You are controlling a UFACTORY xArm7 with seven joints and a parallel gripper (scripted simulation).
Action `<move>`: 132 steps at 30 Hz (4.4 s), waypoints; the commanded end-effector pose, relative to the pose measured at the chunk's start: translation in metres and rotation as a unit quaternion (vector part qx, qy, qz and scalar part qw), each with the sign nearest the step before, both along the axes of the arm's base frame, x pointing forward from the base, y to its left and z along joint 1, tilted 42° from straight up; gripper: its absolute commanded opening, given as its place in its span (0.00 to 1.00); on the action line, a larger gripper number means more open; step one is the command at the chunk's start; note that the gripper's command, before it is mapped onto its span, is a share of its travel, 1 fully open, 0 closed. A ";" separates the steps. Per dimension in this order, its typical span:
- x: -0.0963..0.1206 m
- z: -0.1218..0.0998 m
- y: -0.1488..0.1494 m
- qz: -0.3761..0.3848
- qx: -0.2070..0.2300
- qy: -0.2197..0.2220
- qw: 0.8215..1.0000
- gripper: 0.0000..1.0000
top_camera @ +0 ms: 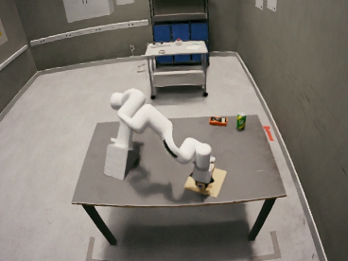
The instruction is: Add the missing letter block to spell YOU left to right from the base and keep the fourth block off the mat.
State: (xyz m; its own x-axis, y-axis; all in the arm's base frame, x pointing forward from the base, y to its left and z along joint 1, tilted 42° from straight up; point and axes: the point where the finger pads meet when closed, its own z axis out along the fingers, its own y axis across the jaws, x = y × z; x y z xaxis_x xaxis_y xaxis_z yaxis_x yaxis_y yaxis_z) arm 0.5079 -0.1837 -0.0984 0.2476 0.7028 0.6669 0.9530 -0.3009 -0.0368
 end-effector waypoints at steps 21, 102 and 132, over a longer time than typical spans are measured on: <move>0.006 -0.014 0.010 -0.003 -0.002 -0.002 1.000 0.44; 0.007 -0.017 0.009 -0.003 -0.002 -0.002 1.000 0.44; 0.007 -0.017 0.009 -0.003 -0.002 -0.002 1.000 0.44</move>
State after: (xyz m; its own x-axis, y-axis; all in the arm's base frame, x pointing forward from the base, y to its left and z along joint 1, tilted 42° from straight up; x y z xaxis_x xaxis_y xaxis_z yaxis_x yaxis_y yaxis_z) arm 0.5143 -0.1719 -0.1172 0.2484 0.7033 0.6661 0.9523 -0.3031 -0.0351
